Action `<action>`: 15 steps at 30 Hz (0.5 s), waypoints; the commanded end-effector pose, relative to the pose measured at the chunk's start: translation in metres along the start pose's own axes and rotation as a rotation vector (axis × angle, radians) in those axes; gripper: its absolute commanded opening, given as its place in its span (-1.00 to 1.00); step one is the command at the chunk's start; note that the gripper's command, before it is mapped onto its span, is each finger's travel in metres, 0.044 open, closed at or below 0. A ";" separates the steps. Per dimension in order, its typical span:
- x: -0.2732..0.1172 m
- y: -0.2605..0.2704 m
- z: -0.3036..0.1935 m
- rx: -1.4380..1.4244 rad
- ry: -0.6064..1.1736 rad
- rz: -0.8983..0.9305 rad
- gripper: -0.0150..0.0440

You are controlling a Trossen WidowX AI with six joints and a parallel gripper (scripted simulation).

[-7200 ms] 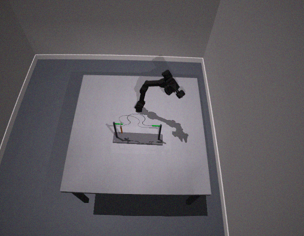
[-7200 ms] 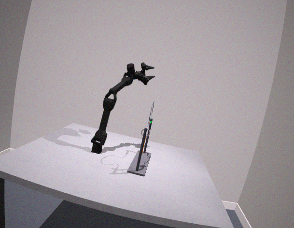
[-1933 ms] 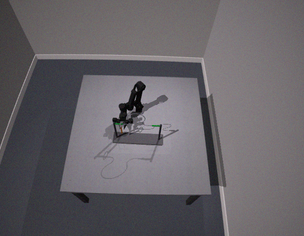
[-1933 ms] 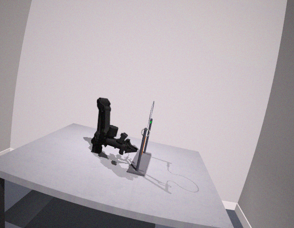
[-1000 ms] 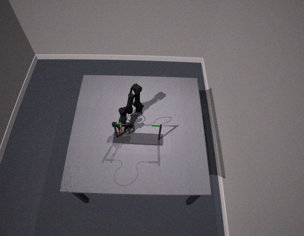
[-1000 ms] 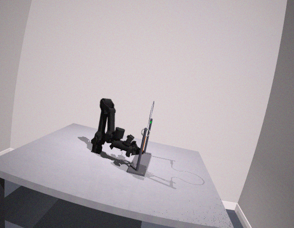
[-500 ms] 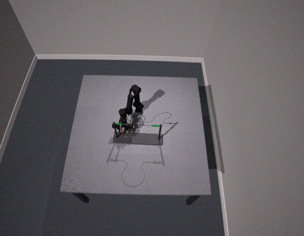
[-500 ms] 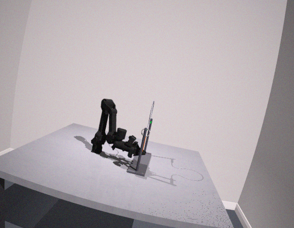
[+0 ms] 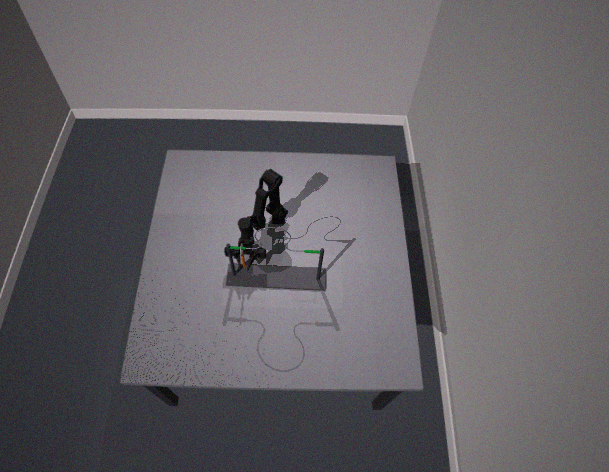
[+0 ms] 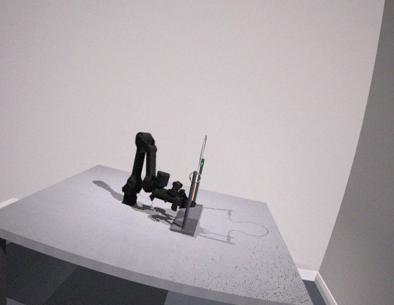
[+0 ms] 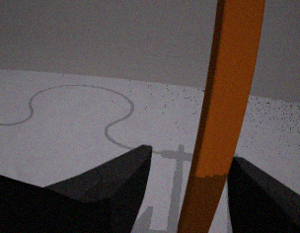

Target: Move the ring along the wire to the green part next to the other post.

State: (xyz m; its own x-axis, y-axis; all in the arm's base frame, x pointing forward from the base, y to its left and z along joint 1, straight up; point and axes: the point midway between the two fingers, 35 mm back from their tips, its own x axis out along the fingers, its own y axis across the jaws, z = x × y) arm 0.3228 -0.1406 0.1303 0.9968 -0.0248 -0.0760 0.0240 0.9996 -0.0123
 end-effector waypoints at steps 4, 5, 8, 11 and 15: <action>0.001 -0.001 0.001 0.002 -0.004 -0.006 0.05; 0.001 -0.001 0.001 0.002 -0.004 -0.006 0.05; 0.000 0.000 0.000 0.001 0.000 0.000 -0.04; 0.000 0.000 0.000 0.001 0.000 0.000 -0.31; 0.000 0.000 0.000 0.001 0.000 0.000 -0.66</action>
State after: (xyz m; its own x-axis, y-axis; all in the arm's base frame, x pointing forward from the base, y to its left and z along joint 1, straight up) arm 0.3229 -0.1406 0.1303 0.9968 -0.0248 -0.0758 0.0240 0.9996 -0.0113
